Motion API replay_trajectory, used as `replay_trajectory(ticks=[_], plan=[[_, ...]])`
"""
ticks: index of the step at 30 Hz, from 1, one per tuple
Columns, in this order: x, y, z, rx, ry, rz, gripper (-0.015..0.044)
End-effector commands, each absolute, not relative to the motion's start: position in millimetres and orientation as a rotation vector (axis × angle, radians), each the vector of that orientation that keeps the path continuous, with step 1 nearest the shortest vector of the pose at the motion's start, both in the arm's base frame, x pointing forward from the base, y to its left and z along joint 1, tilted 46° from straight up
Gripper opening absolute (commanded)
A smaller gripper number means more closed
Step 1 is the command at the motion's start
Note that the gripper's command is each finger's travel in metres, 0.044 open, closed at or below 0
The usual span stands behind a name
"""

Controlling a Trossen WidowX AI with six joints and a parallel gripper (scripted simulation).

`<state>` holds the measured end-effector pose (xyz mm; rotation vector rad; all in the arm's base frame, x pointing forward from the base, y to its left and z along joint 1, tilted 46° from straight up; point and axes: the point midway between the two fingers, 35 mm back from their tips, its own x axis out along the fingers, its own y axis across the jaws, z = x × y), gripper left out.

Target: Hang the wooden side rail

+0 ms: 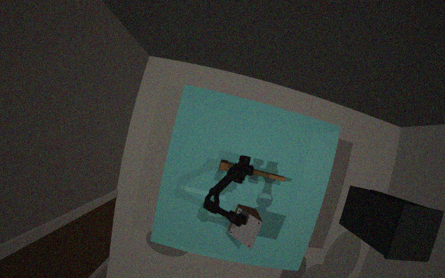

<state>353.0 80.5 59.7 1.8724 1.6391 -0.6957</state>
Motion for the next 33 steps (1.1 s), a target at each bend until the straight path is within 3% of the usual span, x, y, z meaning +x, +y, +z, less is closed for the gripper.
replay_trajectory(ticks=[1,2,19,33], plan=[[354.2,81.0,59.5,1.874,1.637,-0.687,0.0000],[354.2,81.1,59.4,1.874,1.637,-0.687,0.0000],[350.3,61.2,77.6,1.872,1.636,-0.692,0.0440],[348.0,31.6,66.2,1.872,1.635,-0.690,0.0440]])
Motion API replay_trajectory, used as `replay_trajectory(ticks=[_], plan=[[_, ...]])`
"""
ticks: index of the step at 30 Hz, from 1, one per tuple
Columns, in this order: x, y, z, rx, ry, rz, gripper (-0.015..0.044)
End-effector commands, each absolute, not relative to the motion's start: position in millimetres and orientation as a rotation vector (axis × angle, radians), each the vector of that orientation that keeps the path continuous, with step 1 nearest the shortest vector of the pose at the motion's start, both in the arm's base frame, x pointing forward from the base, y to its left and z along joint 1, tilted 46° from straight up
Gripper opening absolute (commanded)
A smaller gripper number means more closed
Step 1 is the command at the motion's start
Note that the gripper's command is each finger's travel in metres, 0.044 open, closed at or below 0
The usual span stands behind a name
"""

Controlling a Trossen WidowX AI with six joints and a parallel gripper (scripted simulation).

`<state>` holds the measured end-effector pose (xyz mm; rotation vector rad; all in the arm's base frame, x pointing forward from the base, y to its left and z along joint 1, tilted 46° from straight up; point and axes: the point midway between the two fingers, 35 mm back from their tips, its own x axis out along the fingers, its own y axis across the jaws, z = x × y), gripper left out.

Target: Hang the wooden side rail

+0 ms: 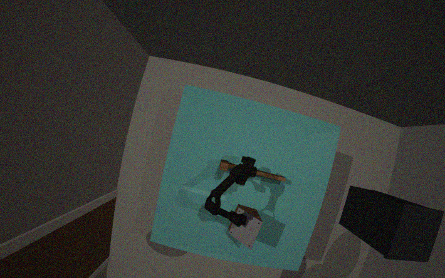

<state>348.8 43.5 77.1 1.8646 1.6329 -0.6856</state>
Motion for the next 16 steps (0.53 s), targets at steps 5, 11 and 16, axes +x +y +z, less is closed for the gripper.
replay_trajectory(ticks=[5,11,16], plan=[[348.4,33.2,67.6,1.875,1.632,-0.698,0.0440],[348.4,33.2,67.6,1.875,1.632,-0.698,0.0440],[348.4,33.2,67.6,1.875,1.632,-0.698,0.0440]])
